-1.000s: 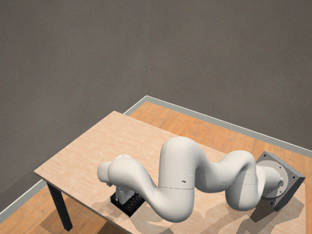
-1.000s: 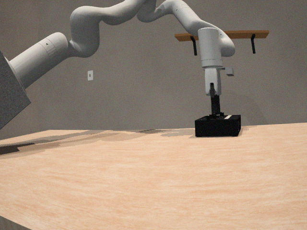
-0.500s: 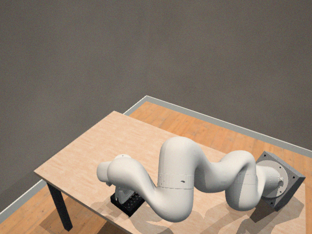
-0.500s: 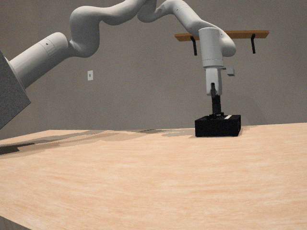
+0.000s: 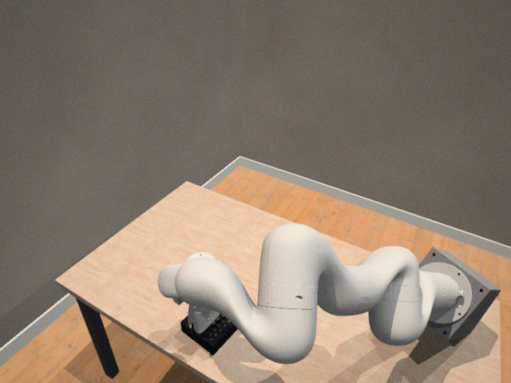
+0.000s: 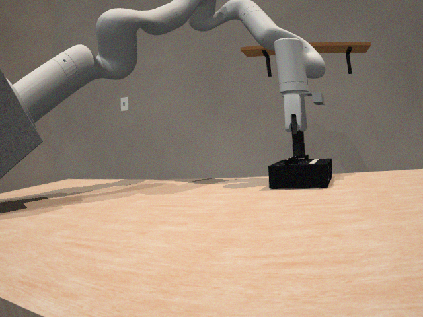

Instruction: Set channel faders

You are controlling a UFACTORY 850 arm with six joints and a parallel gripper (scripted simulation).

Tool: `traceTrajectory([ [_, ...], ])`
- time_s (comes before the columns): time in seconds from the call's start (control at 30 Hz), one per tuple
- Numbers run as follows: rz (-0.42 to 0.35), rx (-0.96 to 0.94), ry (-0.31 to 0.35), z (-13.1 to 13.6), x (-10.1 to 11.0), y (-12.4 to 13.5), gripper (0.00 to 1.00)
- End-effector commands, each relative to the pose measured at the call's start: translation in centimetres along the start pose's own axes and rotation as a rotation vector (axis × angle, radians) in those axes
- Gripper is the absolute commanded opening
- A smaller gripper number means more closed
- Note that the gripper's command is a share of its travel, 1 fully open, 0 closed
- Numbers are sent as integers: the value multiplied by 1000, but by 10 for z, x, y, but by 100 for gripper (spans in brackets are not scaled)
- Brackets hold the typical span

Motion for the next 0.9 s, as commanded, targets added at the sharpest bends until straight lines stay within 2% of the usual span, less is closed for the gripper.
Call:
traceTrajectory([
  [0.0, 1, 1, -1, -1, 0, 0, 0],
  [0.87, 1, 1, -1, 0, 0, 3, 0],
])
Point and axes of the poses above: the point where the finger pads meet when closed, its own x axis back along the fingers, its own z axis across the jaws, y = z × x, the point moved 1 cm from there along x, back along the fingers, and after that the axes turned 10 degrees about -x, right-handed, at the moved point
